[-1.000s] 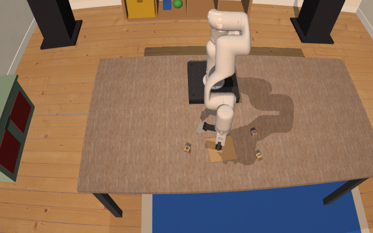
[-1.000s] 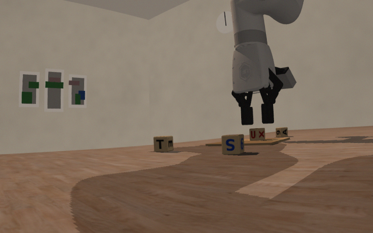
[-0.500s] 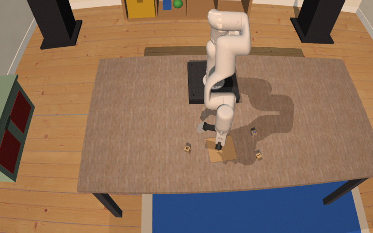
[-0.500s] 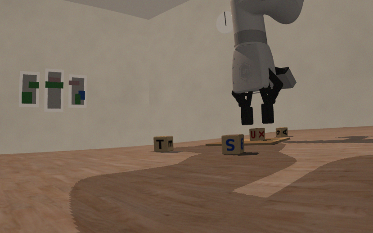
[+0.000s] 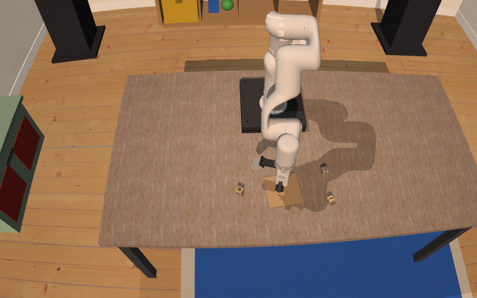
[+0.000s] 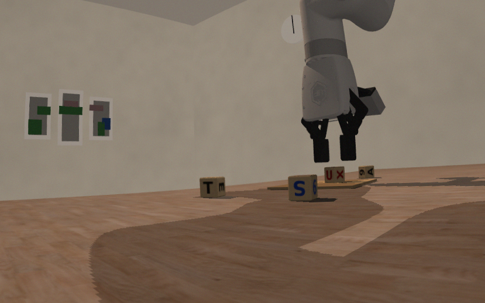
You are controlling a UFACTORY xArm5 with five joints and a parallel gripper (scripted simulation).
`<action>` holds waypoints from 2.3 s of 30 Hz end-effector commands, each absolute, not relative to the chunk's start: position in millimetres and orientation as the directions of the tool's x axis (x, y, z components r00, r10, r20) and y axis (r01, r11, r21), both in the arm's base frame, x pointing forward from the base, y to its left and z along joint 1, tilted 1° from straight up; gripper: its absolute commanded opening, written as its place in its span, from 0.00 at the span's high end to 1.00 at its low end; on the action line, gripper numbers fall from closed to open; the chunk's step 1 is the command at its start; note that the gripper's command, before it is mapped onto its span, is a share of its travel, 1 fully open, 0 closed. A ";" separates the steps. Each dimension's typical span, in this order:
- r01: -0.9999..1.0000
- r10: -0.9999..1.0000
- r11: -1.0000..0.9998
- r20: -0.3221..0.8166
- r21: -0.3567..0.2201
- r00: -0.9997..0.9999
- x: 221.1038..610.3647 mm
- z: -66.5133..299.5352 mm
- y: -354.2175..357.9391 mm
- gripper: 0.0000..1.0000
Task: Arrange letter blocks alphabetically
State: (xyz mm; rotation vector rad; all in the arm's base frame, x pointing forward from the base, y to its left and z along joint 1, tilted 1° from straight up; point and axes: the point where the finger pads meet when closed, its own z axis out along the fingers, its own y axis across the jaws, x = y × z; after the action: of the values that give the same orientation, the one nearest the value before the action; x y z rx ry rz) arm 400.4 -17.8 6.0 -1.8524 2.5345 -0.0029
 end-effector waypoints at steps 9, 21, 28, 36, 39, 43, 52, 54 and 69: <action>-0.953 -0.953 0.304 -0.002 -0.006 -0.304 401.7 3.3 -18.0 0.37; -0.953 -0.953 0.304 -0.002 -0.006 -0.304 401.6 -16.4 -18.4 0.37; -0.953 -0.953 0.304 -0.002 -0.006 -0.304 401.6 -21.4 -18.5 0.37; -0.953 -0.953 0.304 -0.002 -0.006 -0.304 401.6 -22.4 -18.5 0.37; -0.953 -0.953 0.304 -0.002 -0.006 -0.304 401.6 -22.4 -18.5 0.37; -0.953 -0.953 0.304 -0.002 -0.006 -0.304 401.6 -22.4 -18.5 0.37; -0.953 -0.953 0.304 -0.002 -0.006 -0.304 401.6 -22.4 -18.5 0.37; -0.953 -0.953 0.304 -0.002 -0.006 -0.304 401.6 -22.4 -18.5 0.37; -0.953 -0.953 0.304 -0.002 -0.006 -0.304 401.6 -22.4 -18.5 0.58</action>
State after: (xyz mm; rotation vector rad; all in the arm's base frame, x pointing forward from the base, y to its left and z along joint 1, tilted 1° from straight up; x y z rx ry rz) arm 400.3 -18.5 -23.4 -1.8523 2.5344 -0.0031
